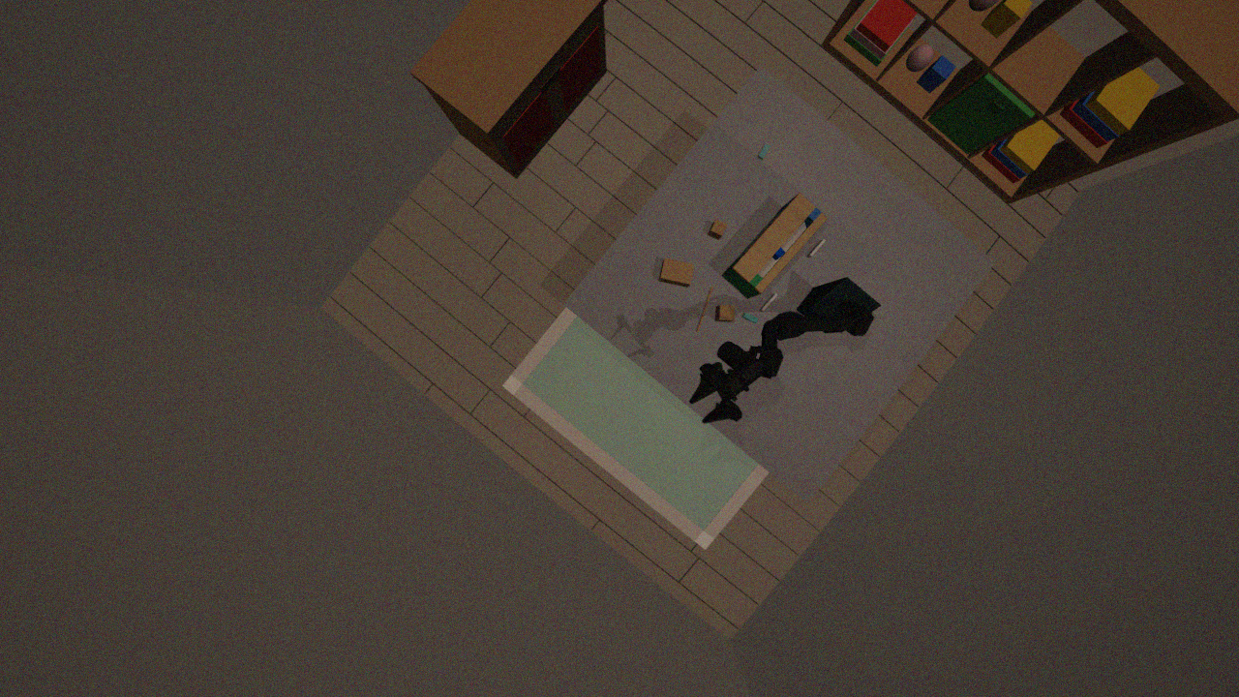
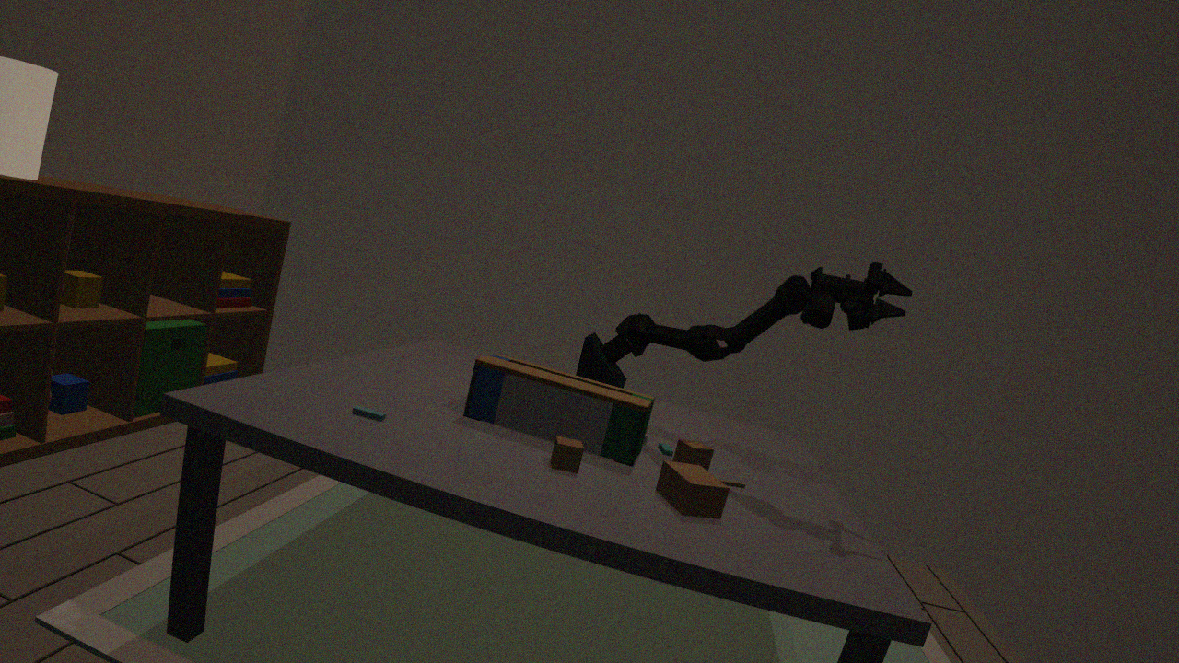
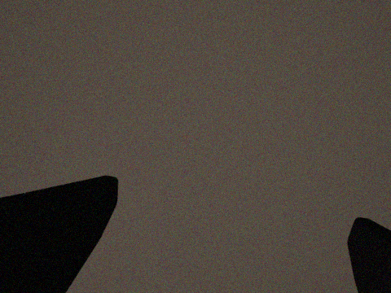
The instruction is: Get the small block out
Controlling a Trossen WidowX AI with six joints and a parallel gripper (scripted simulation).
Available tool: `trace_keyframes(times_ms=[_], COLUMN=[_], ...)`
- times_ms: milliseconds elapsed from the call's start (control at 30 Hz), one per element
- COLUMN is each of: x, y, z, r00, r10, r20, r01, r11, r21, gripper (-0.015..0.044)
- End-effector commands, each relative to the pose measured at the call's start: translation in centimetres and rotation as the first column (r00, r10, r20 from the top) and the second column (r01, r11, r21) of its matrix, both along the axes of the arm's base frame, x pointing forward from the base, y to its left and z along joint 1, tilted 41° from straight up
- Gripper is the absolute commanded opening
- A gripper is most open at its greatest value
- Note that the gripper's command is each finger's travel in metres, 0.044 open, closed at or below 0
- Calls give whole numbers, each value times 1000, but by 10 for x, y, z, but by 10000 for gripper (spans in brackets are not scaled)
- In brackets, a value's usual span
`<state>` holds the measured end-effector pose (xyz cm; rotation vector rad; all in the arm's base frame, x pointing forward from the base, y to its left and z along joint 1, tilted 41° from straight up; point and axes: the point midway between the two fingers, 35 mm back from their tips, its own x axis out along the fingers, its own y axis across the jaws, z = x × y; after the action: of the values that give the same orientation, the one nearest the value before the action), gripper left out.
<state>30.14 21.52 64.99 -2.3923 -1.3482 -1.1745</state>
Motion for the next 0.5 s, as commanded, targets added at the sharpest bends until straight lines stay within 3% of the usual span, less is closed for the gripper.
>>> trace_keyframes(times_ms=[0,100,467], x=[-1,-23,-195], y=[-1,-9,-54], z=[1,11,73], r00=[1000,999,907], r10=[2,39,11], r20=[-1,15,420], r01=[-2,-40,-153], r11=[1000,997,940], r21=[4,68,305], gripper=[400,400,400])
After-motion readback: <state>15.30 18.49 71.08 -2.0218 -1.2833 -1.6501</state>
